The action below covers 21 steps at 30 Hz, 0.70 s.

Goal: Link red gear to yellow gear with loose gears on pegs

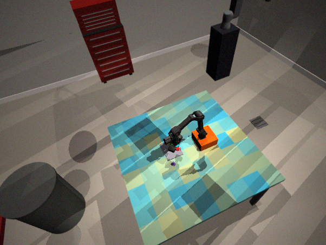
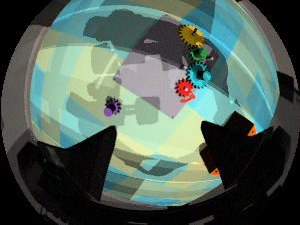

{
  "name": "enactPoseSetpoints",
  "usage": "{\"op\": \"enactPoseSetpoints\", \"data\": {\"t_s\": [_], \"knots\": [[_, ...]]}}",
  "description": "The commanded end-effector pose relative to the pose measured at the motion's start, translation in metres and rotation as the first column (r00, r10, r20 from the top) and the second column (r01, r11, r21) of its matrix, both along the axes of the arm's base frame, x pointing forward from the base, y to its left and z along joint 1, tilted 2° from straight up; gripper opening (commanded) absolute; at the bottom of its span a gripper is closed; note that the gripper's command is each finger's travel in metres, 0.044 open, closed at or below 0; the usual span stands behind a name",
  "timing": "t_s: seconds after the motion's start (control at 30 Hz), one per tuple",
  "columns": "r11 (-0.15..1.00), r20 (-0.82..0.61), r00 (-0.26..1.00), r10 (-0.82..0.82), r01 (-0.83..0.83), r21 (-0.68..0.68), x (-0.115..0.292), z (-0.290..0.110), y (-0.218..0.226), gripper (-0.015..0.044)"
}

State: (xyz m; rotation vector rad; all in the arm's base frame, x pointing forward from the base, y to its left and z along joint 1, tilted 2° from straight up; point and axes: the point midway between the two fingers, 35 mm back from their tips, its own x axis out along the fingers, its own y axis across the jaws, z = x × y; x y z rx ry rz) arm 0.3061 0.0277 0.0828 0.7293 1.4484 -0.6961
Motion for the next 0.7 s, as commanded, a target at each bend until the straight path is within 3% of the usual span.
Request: {"op": "enactPoseSetpoints", "data": {"t_s": [0.0, 0.4, 0.67], "knots": [[1.0, 0.003, 1.0, -0.001, 0.001, 0.009, -0.006, 0.008, 0.048, 0.044], [1.0, -0.01, 1.0, -0.001, 0.001, 0.029, -0.094, 0.032, 0.204, 0.044], [1.0, -0.011, 1.0, 0.0, 0.001, 0.03, -0.101, 0.034, 0.211, 0.044]]}}
